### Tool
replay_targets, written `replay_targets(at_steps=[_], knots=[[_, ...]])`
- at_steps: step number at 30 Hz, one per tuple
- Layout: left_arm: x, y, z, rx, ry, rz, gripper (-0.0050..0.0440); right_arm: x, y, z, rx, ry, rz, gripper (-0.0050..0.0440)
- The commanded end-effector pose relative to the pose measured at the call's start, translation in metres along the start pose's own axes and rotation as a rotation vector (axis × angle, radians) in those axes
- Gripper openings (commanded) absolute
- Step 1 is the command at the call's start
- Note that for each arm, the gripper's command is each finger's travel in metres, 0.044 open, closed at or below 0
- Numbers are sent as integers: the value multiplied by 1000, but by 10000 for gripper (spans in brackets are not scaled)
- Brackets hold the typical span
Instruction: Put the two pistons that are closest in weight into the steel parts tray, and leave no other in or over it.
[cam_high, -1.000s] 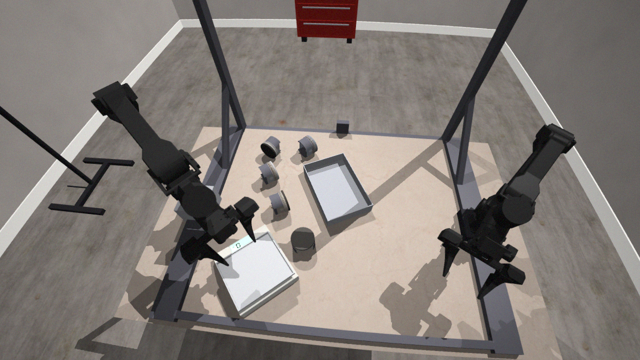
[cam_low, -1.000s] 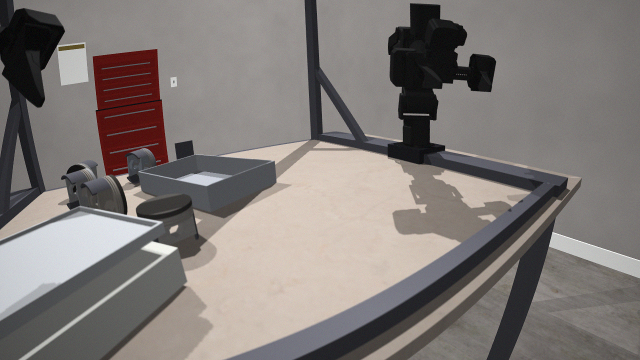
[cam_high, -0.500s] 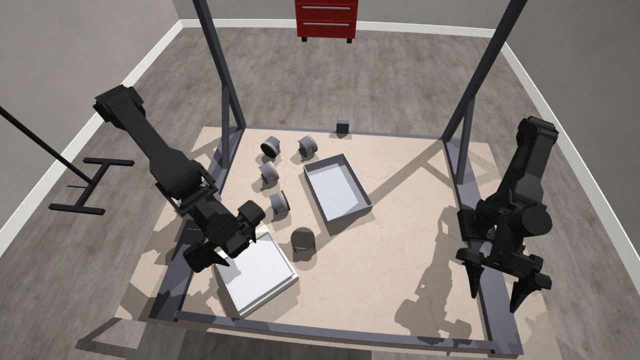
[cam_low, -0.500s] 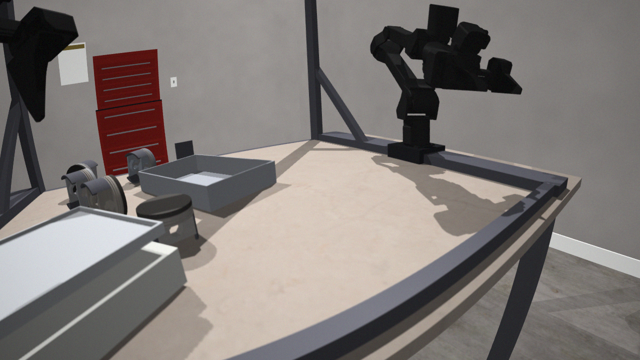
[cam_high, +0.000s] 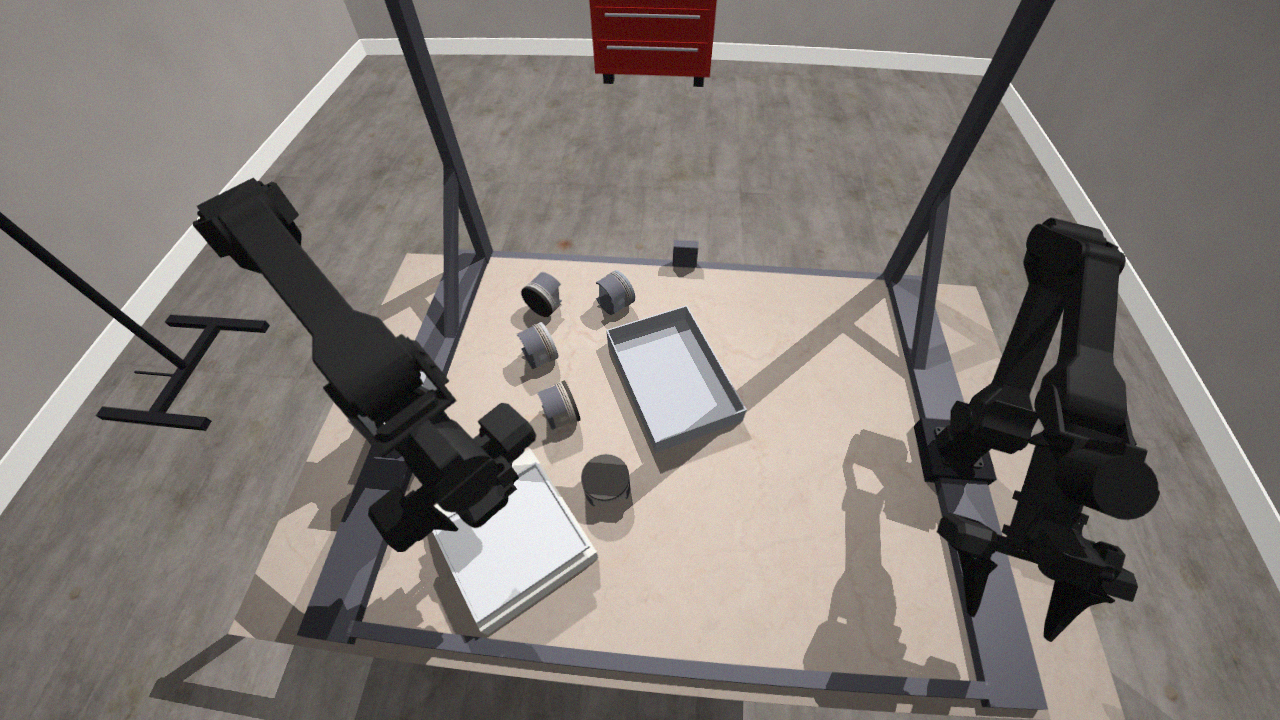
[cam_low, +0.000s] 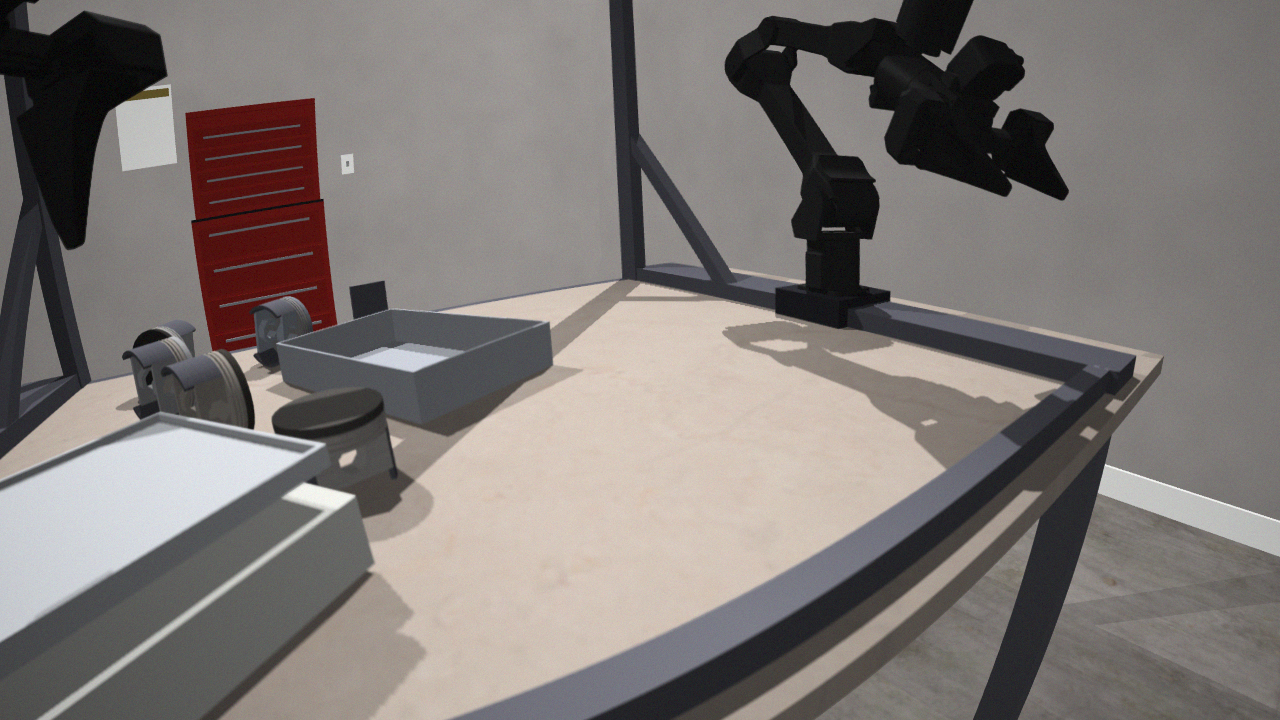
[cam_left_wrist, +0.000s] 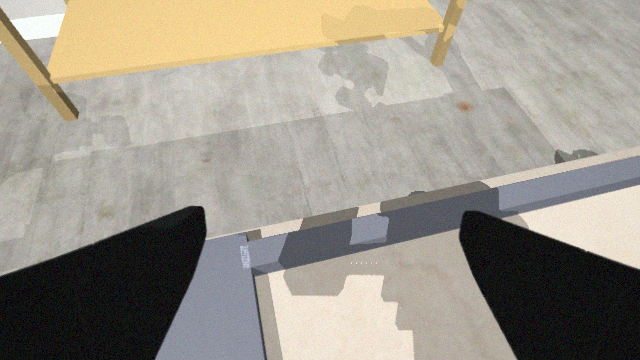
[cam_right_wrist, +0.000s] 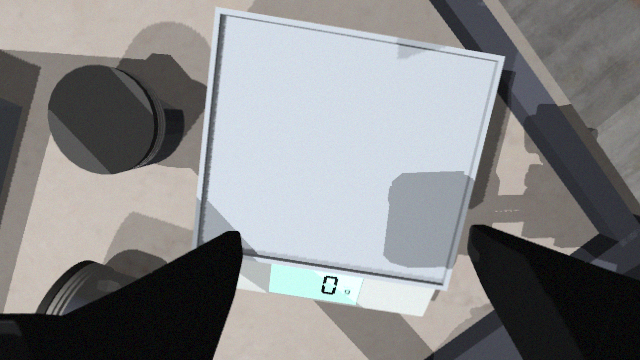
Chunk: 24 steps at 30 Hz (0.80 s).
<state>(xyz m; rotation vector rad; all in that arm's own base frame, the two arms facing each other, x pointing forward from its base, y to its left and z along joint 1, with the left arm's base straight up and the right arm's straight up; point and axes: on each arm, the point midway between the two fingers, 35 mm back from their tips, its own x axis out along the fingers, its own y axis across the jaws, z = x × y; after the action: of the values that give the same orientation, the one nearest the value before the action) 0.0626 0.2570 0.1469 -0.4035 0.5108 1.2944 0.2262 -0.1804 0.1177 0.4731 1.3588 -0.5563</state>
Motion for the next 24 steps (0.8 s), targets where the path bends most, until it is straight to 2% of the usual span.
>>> replay_targets(at_steps=[1,8,10,14,24], knots=[[-3,0,11,7,100,-8,400,-7,0,7,1,17,3,378],[-7,-1,12,8,287,-9,400,-7,0,6,1,87,4,378],[-7,-1,12,8,287,-9,400,-7,0,6,1,87,4,378],[-9,-1,12,8,394,-9,400,-7,0,6,1,139,4,378],[-21,-1,15,8,661,-8,400,-9,0,6,0,138,5,378]])
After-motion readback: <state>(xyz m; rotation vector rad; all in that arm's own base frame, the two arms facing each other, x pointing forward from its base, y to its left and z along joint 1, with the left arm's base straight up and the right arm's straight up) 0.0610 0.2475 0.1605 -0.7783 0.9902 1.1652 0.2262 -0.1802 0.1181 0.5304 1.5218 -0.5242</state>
